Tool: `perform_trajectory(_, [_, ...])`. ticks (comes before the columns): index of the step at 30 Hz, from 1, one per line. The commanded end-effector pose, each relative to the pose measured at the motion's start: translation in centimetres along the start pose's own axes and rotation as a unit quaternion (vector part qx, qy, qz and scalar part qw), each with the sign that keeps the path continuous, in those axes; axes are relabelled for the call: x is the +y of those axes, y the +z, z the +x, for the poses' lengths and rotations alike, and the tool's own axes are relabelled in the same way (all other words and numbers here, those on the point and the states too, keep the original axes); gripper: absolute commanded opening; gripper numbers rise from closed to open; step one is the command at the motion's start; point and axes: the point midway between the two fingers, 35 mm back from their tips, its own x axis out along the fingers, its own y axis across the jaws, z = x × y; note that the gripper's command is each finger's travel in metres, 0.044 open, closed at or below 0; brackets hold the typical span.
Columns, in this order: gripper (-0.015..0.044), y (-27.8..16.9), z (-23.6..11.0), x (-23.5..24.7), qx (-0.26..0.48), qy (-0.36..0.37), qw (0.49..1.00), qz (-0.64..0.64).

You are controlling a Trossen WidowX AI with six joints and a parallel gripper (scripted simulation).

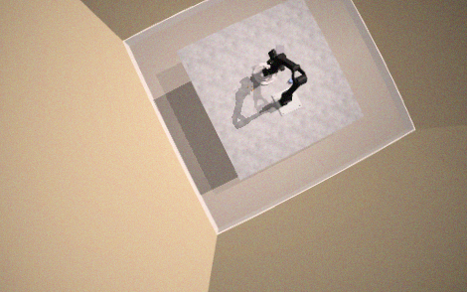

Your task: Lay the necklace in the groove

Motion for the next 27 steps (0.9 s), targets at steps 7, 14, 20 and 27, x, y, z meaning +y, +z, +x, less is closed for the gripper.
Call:
perform_trajectory(7, [0.0000,-0.02,-0.60,-0.01,0.002,0.000,1.000,-0.002])
perform_trajectory(14, [0.0000,-0.07,-0.60,-0.82,0.002,-0.001,1.000,-0.002])
perform_trajectory(20, [0.0000,-0.07,-0.39,-0.87,0.002,-0.001,1.000,-0.002])
perform_trajectory(27, [0.0000,-0.08,0.26,-0.87,0.002,-0.001,1.000,-0.002])
